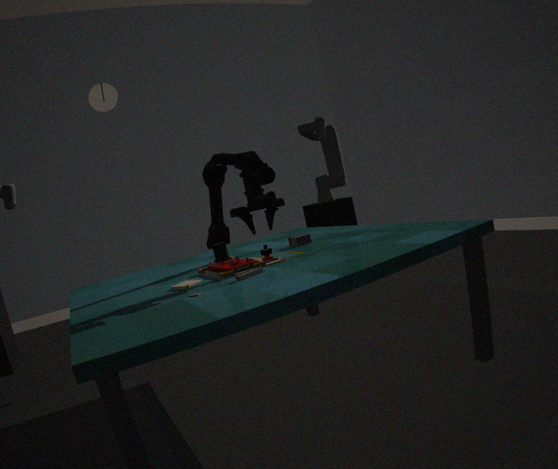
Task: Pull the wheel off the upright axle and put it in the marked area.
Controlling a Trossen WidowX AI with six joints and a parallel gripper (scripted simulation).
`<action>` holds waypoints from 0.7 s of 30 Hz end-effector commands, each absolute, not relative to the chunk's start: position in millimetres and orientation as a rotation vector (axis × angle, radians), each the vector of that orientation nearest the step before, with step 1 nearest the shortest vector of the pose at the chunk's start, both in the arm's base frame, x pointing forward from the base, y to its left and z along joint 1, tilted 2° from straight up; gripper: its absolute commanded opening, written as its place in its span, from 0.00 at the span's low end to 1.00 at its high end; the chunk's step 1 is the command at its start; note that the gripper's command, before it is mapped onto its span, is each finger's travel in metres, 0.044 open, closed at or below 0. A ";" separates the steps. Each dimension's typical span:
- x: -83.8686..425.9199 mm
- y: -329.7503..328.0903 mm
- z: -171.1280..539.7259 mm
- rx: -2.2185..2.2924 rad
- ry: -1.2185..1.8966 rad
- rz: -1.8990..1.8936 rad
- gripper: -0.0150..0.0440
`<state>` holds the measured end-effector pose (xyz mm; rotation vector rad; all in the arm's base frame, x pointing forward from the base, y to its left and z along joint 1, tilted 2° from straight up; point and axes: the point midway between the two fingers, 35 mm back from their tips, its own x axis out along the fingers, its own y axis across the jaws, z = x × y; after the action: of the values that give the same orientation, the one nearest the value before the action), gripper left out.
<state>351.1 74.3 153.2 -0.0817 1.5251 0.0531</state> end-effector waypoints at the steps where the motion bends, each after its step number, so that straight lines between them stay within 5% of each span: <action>1: 351.5 73.4 146.8 -0.075 1.520 0.048 0.76; 14: 351.5 71.0 83.0 -0.076 1.521 0.048 0.76; 17: 350.3 71.5 85.4 -0.077 1.533 0.046 0.63; 21: 350.3 71.5 85.4 -0.077 1.533 0.046 0.58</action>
<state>350.5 71.4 84.6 -0.0772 1.5333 0.0461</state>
